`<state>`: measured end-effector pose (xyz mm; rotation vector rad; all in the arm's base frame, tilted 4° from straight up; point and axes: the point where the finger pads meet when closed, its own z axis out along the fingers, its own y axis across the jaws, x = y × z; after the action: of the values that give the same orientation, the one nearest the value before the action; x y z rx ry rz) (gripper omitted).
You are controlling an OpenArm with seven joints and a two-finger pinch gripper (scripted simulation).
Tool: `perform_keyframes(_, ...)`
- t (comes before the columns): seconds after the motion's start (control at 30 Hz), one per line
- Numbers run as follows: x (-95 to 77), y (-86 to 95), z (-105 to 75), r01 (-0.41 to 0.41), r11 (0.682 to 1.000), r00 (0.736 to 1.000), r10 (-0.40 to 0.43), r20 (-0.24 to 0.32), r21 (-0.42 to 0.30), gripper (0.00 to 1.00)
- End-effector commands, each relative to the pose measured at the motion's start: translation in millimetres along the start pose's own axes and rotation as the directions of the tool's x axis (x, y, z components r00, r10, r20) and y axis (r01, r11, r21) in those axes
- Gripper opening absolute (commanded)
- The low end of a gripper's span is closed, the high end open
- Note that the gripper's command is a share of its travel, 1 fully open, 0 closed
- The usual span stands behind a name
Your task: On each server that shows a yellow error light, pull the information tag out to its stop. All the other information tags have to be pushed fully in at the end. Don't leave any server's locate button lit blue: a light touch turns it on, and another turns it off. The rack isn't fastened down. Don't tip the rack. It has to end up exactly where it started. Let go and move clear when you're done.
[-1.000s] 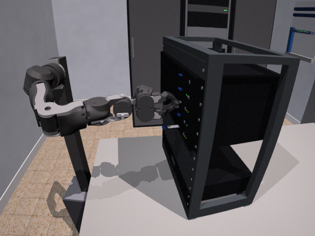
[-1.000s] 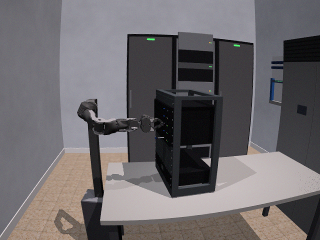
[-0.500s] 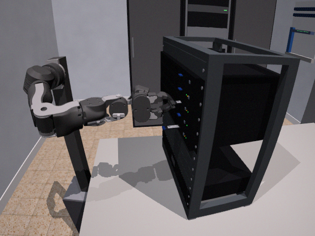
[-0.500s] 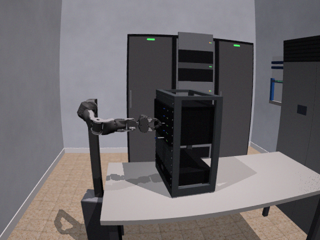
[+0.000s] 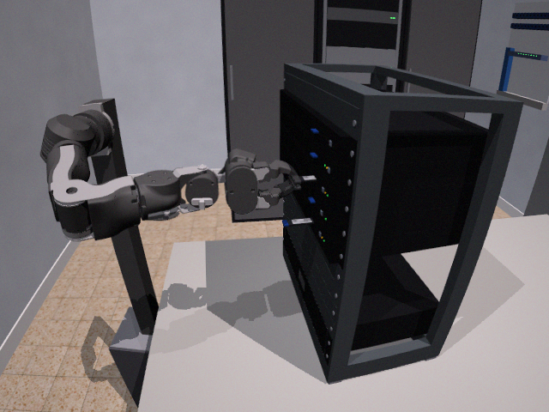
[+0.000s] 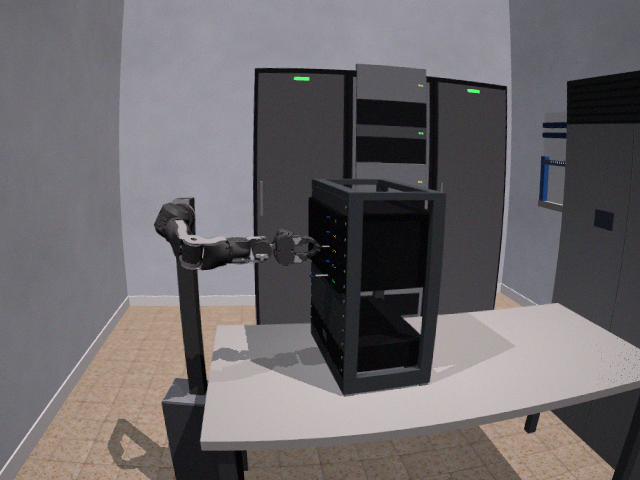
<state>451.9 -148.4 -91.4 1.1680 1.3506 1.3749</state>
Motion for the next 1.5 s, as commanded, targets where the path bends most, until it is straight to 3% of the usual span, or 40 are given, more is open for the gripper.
perform_keyframes(0.0, 2.5, -1.7, -3.0, -0.006, 1.000, 1.000, 0.006, -0.006, 0.002, 0.00)
perform_keyframes(0.4, 3.6, -1.6, -5.6, -0.007, 1.000, 1.000, 0.007, -0.011, 0.002, 0.00)
perform_keyframes(0.6, 2.9, -1.3, -16.6, -0.006, 1.000, 1.000, 0.006, -0.006, 0.003, 0.00)
perform_keyframes(1.47, 3.9, -1.0, -21.9, -0.007, 1.000, 1.000, 0.007, -0.010, 0.003, 0.00)
